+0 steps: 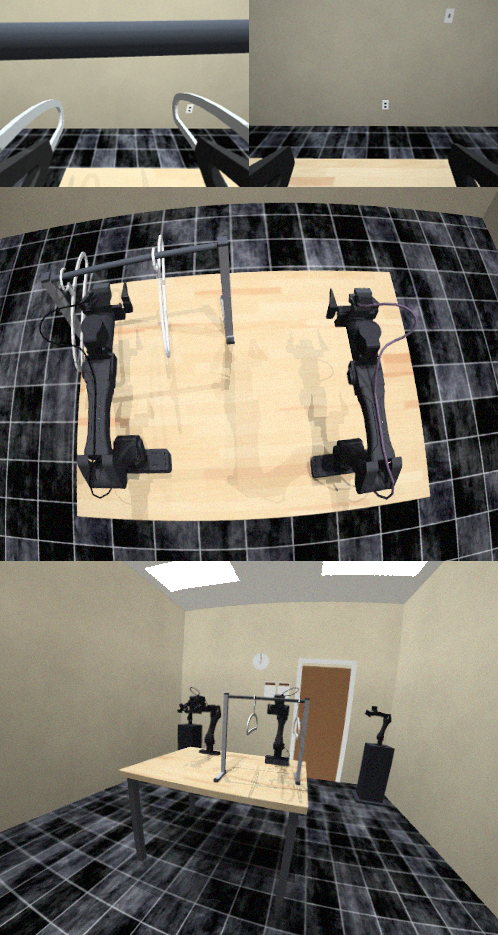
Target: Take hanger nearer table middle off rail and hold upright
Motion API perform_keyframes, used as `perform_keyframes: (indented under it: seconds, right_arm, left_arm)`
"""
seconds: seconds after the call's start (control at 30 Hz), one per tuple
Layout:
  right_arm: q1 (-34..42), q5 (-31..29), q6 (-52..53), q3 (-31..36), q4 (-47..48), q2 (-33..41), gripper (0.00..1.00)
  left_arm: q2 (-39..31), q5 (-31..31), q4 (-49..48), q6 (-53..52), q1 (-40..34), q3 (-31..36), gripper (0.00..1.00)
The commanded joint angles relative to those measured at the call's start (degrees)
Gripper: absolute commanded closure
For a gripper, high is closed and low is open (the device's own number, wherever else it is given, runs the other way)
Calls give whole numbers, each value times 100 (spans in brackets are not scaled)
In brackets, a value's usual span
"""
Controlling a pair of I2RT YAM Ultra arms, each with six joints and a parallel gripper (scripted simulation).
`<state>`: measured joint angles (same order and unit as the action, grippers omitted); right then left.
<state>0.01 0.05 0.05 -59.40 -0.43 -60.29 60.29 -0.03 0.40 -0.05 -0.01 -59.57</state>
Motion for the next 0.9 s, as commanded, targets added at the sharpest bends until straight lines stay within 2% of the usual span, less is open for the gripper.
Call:
perform_keyframes:
  seconds: [0.0, 0.57, 0.77, 0.87]
  right_arm:
    - [-1, -5, -7, -110, 35, 72, 0]
    - [-1, -5, -5, -59, 43, 30, 0]
    - [291, 310, 212, 233, 515, 368, 0]
    - [823, 433, 354, 629, 954, 823, 0]
  left_arm:
    - [-71, 3, -58, 7, 1, -111, 0]
    - [-30, 3, -40, 5, 1, -42, 0]
    - [87, -567, 630, 279, -208, -267, 68]
    - [245, -1051, 1154, 469, -558, -602, 69]
